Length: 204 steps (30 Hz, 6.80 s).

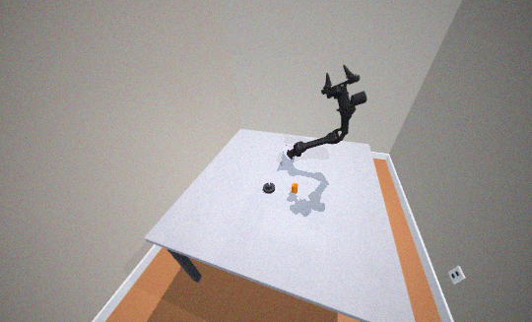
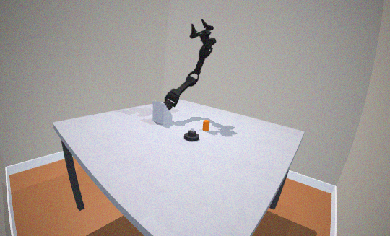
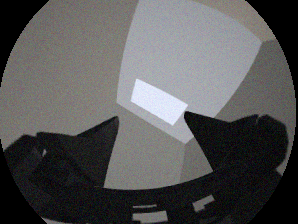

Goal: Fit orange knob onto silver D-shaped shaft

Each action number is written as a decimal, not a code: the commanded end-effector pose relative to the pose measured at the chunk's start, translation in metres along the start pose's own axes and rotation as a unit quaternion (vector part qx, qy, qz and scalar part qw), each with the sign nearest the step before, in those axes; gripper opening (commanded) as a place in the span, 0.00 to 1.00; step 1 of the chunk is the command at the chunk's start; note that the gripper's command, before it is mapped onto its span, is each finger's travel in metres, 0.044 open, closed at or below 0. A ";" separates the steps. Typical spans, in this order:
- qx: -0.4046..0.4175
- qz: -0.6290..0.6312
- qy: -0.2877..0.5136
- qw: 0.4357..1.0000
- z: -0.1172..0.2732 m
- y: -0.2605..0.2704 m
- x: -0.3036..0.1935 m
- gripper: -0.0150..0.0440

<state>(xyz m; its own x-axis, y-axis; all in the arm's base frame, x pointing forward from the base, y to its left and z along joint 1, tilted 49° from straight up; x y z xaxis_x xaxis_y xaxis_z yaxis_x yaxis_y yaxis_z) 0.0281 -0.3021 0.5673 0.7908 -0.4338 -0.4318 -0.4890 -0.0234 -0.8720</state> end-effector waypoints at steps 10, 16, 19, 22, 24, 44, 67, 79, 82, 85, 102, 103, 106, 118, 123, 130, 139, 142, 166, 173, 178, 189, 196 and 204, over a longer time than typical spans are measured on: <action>0.011 0.013 -0.219 0.976 0.016 0.025 0.133 1.00; 0.050 0.028 -0.373 0.926 0.053 0.056 0.214 1.00; 0.080 0.041 -0.450 0.888 0.080 0.076 0.251 1.00; 0.116 0.053 -0.522 0.844 0.111 0.097 0.282 1.00; 0.143 0.060 -0.565 0.810 0.134 0.111 0.299 1.00; 0.587 0.149 -0.729 0.318 0.399 0.237 0.303 1.00; 0.701 0.171 -0.662 0.203 0.473 0.266 0.274 1.00; 0.701 0.171 -0.662 0.203 0.493 0.276 0.275 1.00; 0.701 0.171 -0.662 0.204 0.497 0.278 0.276 1.00; 0.701 0.171 -0.662 0.204 0.502 0.281 0.276 1.00; 0.701 0.171 -0.662 0.203 0.525 0.294 0.277 1.00; 0.701 0.171 -0.662 0.203 0.527 0.295 0.277 1.00; 0.701 0.171 -0.662 0.203 0.531 0.297 0.276 1.00; 0.701 0.171 -0.662 0.201 0.543 0.305 0.275 0.96; 0.701 0.171 -0.662 0.201 0.543 0.305 0.275 0.73; 0.701 0.171 -0.662 0.201 0.543 0.305 0.275 0.52; 0.717 0.139 -0.649 0.215 0.527 0.292 0.284 0.25; 0.715 0.141 -0.650 0.217 0.519 0.287 0.286 0.25; 0.701 0.172 -0.661 0.204 0.423 0.234 0.272 0.25; 0.696 0.154 -0.662 0.231 0.421 0.233 0.269 0.25; 0.685 0.132 -0.665 0.266 0.415 0.229 0.264 0.25; 0.651 0.077 -0.669 0.351 0.399 0.219 0.252 0.25; 0.623 0.038 -0.667 0.408 0.388 0.212 0.243 0.25; 0.585 -0.009 -0.660 0.472 0.375 0.203 0.233 0.25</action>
<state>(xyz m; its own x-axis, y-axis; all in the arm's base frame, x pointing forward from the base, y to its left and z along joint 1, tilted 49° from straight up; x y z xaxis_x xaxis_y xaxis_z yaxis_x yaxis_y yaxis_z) 0.2551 -0.0669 0.1986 0.6990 0.5146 0.4965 -0.5833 0.8120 -0.0203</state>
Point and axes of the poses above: the point midway between the two fingers, 35 mm back from their tips, its own z axis back along the fingers, its own y axis across the jaws, x = y × z, the point moved 1 cm from there along z, back along the fingers, and after that the axes turned 11 degrees about z, right-handed, at the moved point
